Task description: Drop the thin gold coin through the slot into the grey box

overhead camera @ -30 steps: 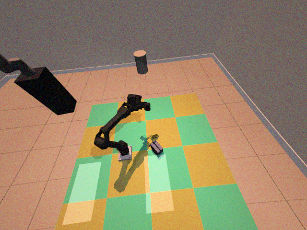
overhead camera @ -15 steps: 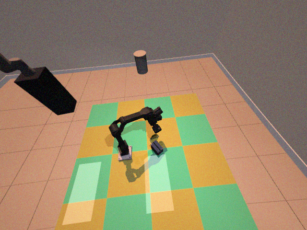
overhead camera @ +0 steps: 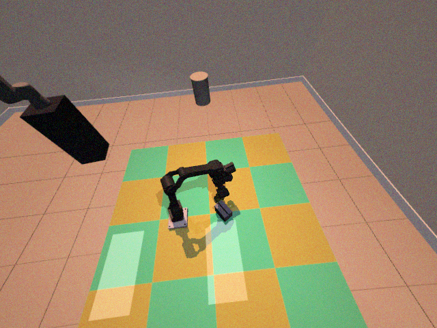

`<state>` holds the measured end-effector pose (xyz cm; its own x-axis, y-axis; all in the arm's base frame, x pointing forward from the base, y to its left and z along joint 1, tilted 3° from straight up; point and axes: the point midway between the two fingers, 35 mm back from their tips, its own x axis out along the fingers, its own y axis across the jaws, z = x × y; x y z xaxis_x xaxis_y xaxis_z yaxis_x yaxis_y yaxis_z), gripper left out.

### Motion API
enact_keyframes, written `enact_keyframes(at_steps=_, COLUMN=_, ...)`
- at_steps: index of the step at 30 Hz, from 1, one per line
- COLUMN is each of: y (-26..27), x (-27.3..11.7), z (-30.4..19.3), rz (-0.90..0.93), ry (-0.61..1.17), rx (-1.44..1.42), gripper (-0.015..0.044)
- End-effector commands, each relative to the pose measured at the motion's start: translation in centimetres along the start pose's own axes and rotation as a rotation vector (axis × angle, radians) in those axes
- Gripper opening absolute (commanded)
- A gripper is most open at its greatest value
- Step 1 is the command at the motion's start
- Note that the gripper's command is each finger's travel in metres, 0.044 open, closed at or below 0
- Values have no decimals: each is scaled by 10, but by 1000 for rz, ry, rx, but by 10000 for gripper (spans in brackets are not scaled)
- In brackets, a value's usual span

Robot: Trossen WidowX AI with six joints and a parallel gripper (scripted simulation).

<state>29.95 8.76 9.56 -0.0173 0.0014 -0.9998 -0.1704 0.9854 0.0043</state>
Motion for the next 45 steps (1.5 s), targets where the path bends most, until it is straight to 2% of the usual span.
enact_keyframes(at_steps=1, y=0, x=12, z=-1, rz=3, ry=3, rx=1, gripper=161)
enact_keyframes(at_steps=45, y=-1, x=81, z=-2, rz=3, ry=3, rx=1, gripper=161)
